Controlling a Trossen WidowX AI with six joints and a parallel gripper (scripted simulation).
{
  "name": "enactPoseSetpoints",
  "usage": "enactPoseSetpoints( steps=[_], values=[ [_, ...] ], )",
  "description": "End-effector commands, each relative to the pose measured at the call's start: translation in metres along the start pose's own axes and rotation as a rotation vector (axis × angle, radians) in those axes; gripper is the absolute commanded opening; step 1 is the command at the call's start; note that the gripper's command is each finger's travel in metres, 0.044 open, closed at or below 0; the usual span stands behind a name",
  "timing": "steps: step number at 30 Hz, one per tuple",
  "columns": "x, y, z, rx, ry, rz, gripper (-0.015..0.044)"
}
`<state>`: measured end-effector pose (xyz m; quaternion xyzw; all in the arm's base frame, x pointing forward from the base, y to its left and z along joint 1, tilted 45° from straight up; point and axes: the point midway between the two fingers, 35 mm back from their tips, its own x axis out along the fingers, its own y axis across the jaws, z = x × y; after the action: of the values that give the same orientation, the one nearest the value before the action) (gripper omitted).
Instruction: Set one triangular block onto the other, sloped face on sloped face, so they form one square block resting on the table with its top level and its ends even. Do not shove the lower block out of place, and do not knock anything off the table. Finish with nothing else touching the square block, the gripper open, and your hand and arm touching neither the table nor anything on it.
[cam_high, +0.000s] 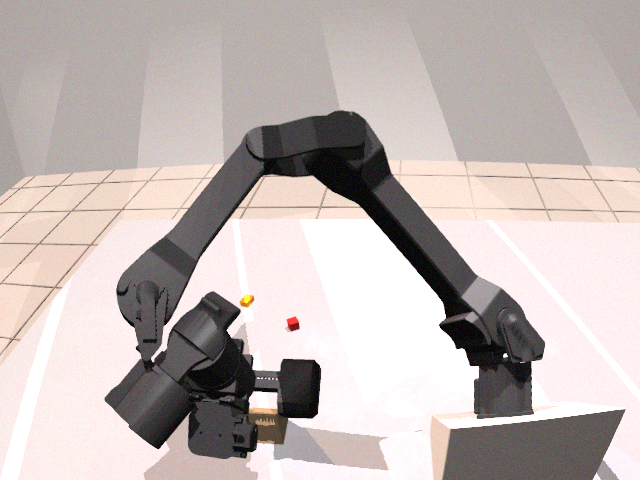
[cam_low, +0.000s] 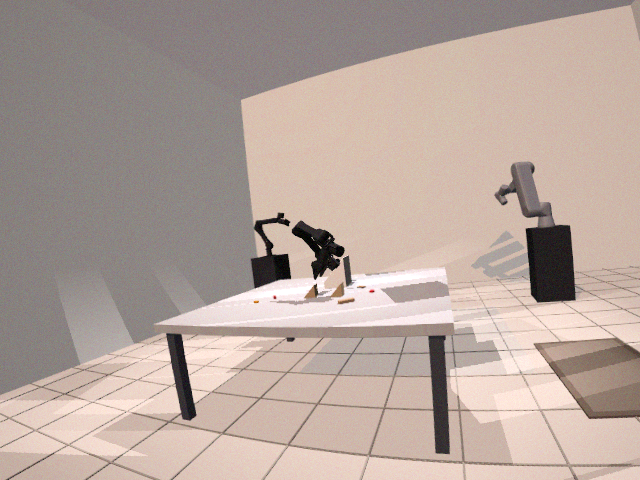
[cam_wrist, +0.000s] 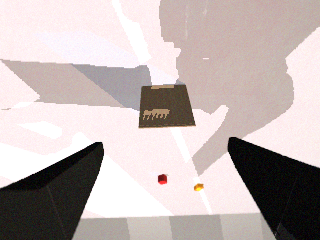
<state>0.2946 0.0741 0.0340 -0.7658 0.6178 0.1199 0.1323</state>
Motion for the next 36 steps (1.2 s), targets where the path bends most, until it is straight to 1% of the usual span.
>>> enactPoseSetpoints(
  steps=[1, 36],
  values=[
    [0.001, -0.003, 0.000, -0.013, 0.000, -0.008, 0.0440],
    [0.058, -0.007, 0.003, -0.016, -0.016, -0.014, 0.0440]
  ],
)
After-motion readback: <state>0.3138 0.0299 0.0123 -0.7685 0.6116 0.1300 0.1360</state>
